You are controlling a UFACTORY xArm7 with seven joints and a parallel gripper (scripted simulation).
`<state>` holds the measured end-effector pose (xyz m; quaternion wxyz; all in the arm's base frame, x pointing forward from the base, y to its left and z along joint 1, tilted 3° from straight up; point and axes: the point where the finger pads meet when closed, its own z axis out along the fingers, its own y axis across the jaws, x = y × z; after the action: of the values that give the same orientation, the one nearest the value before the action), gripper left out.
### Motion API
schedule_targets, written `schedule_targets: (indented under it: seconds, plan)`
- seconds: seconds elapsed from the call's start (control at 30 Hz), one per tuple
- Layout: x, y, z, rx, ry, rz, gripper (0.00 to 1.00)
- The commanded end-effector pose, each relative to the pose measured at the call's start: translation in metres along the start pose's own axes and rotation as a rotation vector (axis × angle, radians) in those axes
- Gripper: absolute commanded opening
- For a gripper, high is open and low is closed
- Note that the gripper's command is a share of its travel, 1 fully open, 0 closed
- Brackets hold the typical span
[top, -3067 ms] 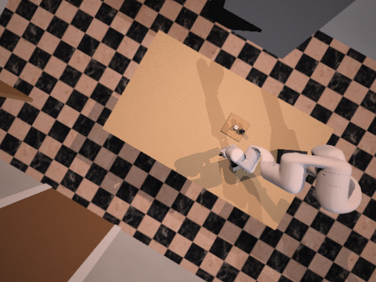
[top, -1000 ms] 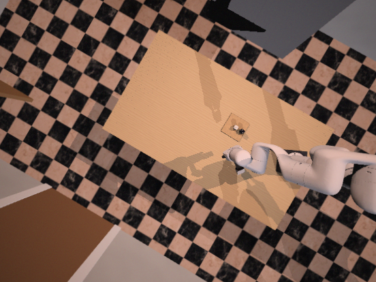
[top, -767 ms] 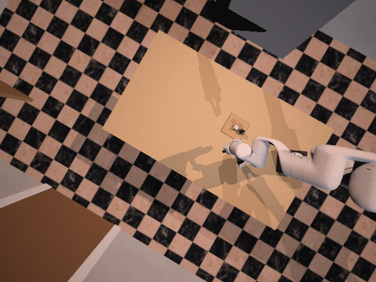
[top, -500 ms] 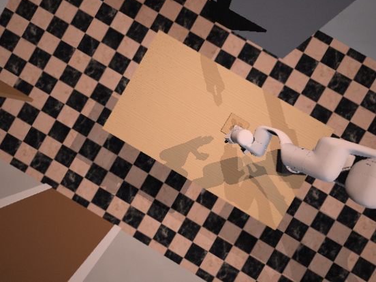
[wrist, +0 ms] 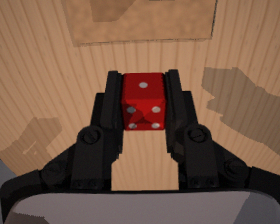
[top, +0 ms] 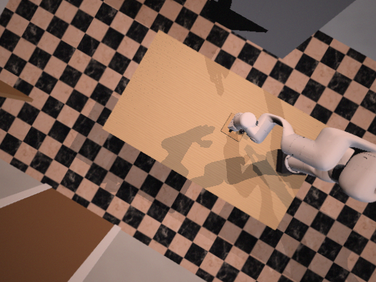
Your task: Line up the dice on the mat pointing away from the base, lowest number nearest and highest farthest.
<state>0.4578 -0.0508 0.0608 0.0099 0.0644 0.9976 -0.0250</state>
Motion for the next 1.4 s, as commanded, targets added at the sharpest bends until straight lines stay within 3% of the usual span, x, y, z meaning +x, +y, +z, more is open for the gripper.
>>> schedule_targets:
  seconds: [0.0, 0.27, 0.57, 1.03, 1.37]
  plan:
    - [-0.002, -0.001, -0.001, -0.009, 0.001, -0.007, 0.21]
    - [-0.002, -0.001, 0.001, -0.009, 0.001, -0.007, 0.21]
    - [-0.002, -0.001, 0.018, -0.009, 0.001, -0.007, 0.21]
    - [-0.002, -0.001, 0.082, -0.009, 0.001, -0.007, 0.21]
    - [-0.002, -0.001, 0.095, -0.009, 0.001, -0.007, 0.21]
